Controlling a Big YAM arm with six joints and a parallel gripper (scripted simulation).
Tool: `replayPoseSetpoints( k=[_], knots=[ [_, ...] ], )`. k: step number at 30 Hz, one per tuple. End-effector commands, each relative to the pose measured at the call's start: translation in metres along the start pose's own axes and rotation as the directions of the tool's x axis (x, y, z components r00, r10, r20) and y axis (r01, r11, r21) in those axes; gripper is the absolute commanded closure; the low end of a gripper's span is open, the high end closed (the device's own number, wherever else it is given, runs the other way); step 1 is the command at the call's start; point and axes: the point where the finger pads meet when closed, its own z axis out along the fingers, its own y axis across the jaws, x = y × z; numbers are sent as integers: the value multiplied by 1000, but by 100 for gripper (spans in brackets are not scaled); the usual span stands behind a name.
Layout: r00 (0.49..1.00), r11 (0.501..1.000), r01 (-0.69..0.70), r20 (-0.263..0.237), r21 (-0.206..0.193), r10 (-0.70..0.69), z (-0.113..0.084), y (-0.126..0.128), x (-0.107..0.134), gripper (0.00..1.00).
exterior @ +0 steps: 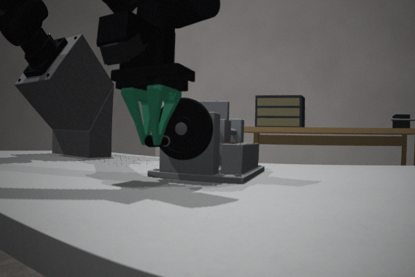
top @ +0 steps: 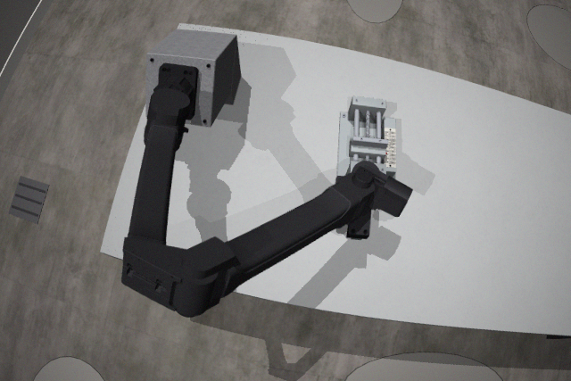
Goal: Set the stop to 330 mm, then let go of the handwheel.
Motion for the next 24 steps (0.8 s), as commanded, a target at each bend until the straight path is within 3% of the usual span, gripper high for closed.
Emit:
replayPoseSetpoints(
  k=[1, 24],
  knots=[
    [1000, 999, 18, -8, 40, -18, 16, -8, 2, 94],
    [1000, 999, -7, -8, 37, 7, 25, 23, 0, 94]
  ],
)
